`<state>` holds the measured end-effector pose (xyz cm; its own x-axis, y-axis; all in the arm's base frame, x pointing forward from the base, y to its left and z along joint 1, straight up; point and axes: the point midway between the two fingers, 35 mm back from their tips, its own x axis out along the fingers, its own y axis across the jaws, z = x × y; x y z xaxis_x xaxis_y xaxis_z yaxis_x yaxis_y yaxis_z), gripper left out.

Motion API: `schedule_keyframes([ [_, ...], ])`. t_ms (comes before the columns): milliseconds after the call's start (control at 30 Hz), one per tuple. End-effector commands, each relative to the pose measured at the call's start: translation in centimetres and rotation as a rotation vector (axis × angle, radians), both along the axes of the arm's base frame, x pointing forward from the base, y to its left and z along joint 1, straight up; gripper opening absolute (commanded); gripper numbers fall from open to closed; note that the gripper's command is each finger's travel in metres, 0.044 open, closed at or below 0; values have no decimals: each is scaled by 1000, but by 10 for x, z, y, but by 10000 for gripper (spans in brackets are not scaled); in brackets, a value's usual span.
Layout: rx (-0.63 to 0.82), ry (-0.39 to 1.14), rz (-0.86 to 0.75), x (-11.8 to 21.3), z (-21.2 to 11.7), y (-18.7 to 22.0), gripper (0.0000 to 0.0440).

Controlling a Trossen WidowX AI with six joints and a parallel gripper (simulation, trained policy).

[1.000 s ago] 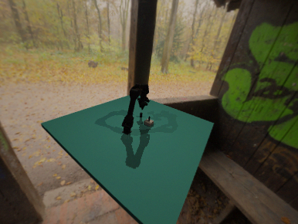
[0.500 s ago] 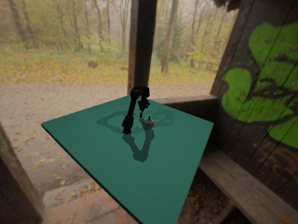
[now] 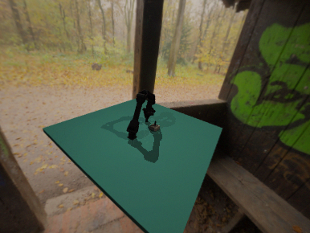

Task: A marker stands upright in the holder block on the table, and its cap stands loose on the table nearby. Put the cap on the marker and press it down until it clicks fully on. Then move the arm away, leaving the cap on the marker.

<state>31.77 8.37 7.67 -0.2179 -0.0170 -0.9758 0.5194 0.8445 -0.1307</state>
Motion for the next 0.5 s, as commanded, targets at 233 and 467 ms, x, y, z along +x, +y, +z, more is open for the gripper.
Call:
schedule_keyframes([
  [233, -19, -4, 54, -4, -17, -3, 199],
  [467, -23, -51, 59, -2, -1, -6, 63],
])
